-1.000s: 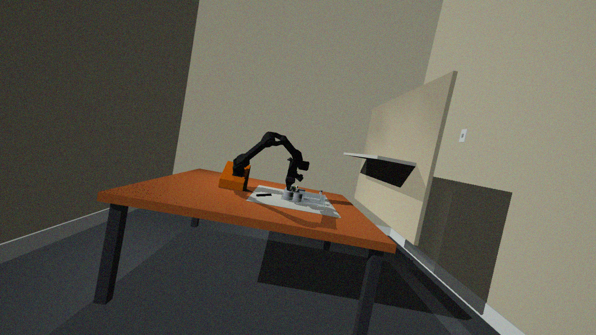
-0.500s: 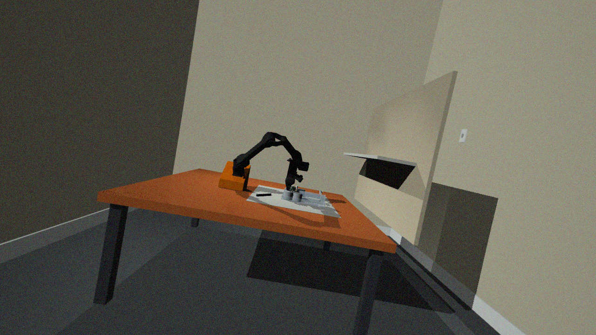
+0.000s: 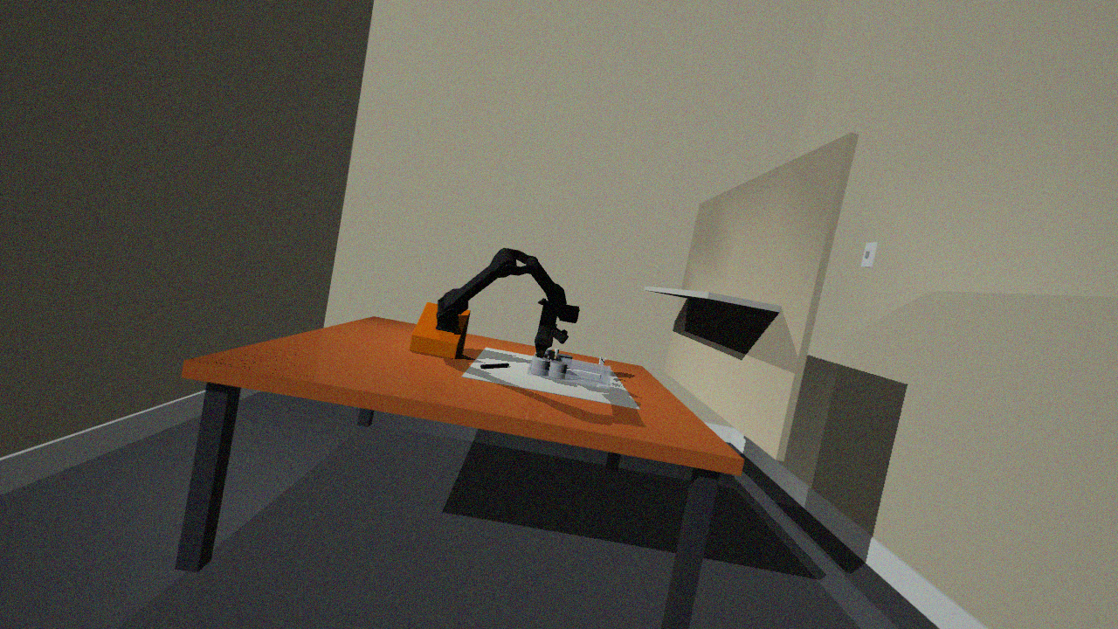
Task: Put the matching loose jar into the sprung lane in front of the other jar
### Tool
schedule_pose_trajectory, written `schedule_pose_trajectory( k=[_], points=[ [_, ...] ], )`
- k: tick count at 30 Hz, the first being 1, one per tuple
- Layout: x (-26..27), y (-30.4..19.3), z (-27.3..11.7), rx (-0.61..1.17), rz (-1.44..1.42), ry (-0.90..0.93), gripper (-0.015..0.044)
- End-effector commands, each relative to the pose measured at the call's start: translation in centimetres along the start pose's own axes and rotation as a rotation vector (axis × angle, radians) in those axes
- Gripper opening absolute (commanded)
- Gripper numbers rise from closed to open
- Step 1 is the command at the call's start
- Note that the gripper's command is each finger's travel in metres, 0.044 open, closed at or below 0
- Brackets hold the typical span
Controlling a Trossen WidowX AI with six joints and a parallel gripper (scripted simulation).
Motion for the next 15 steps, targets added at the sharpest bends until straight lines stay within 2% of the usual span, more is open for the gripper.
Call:
schedule_pose_trajectory(
  k=[1, 15],
  points=[
    [-0.3, 0.34, 0.16, -0.013, 0.012, -0.01, 0.0],
    [-0.26, 0.16, 0.32, -0.012, 0.012, -0.011, 0.0]
  ],
)
Point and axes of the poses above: the point midway between the two fingers, 35 mm back from their tips, its own z axis out along the fingers, its own x axis across the jaws, y = z × x, the point moved 1 cm from there along -z, back along the fingers, and after that the axes turned 13 degrees about -z, right-handed, at the moved point
